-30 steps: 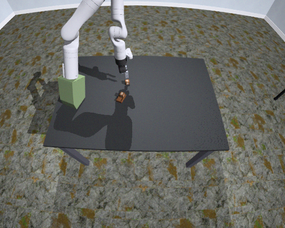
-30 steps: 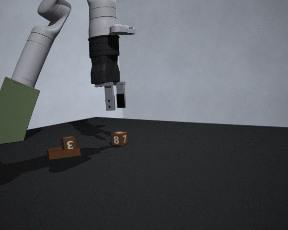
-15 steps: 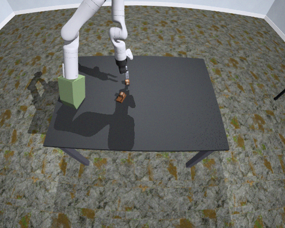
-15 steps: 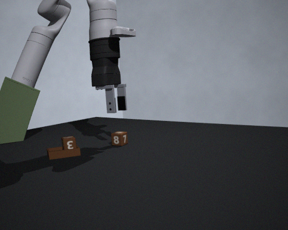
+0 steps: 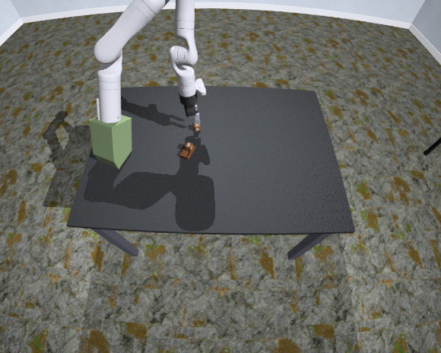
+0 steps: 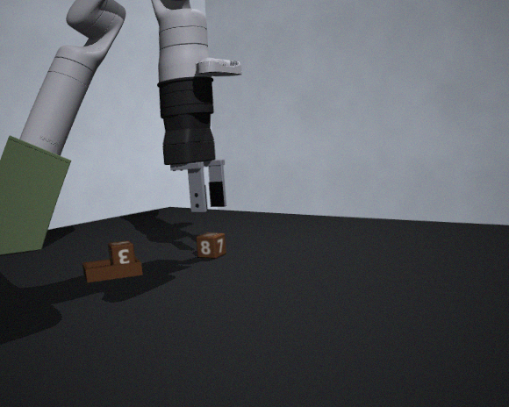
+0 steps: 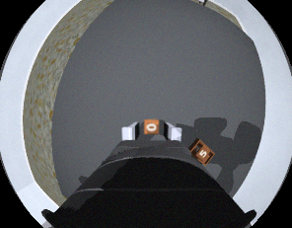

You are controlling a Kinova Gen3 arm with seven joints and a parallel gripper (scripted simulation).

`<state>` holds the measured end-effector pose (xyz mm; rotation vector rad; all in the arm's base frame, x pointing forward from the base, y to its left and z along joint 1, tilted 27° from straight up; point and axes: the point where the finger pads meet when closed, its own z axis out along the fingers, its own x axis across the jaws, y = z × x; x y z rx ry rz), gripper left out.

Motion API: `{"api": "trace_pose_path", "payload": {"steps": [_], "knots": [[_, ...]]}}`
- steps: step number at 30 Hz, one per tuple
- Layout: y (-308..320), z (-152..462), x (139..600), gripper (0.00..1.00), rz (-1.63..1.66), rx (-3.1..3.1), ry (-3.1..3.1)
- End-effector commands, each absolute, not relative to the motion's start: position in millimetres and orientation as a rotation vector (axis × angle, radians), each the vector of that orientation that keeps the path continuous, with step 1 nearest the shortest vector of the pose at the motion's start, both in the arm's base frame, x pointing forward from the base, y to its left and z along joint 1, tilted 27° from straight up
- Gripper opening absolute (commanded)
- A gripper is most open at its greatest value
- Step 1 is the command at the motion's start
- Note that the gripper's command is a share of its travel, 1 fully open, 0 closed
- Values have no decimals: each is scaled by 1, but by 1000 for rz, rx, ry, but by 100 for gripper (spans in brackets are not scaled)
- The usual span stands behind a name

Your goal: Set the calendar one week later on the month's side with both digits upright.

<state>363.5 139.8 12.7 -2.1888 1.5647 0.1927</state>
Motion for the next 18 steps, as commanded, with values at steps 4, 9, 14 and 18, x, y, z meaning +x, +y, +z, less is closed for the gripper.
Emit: {"api": "trace_pose_path", "payload": {"steps": [4, 9, 14, 18], "knots": [[143, 3, 363, 87, 201, -2193, 1567], [146, -3, 364, 87, 201, -2193, 1567], [148, -6, 364, 87, 201, -2193, 1567], [150, -9, 365, 87, 201, -2193, 1567]]}}
